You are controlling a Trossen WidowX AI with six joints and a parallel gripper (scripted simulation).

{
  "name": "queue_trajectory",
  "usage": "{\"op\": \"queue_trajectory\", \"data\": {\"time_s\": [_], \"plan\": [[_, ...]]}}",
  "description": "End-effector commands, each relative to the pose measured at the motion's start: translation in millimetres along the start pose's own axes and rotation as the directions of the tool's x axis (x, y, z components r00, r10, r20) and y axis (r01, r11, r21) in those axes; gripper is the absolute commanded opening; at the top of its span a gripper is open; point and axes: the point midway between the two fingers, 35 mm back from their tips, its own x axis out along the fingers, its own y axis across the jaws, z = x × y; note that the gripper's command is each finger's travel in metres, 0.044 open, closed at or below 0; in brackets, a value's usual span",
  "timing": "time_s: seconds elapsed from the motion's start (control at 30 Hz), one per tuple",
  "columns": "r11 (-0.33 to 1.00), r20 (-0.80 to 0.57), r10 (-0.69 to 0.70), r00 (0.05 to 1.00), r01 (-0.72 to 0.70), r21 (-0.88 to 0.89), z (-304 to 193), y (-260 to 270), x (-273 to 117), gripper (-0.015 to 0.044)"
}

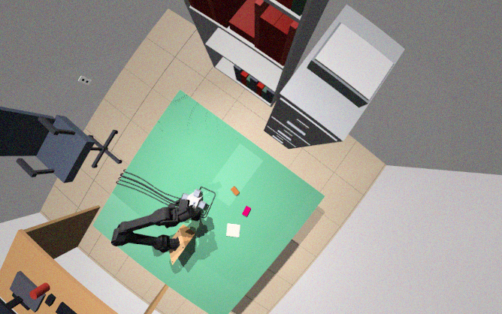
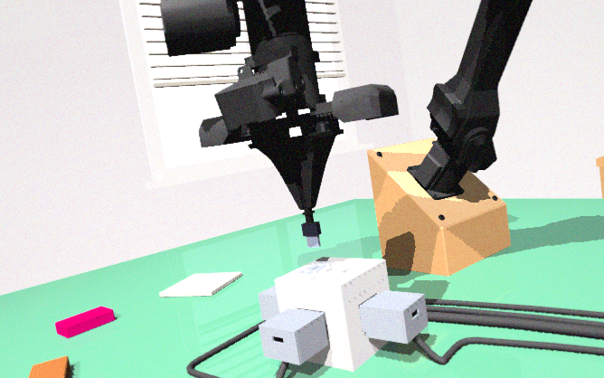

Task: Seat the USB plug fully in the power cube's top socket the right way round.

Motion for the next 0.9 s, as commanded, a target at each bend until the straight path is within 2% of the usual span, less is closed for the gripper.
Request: {"op": "queue_trajectory", "data": {"time_s": [0.0,0.43,0.87], "plan": [[0.995,0.0,-0.001,1.0,0.001,0.101,0.0,-0.3,0.1,0.0],[0.904,0.0,-0.001,1.0,0.001,0.427,0.0,-0.2,0.0,0.0],[0.71,0.0,-0.001,1.0,0.001,0.704,0.0,-0.2,0.0,0.0]]}}
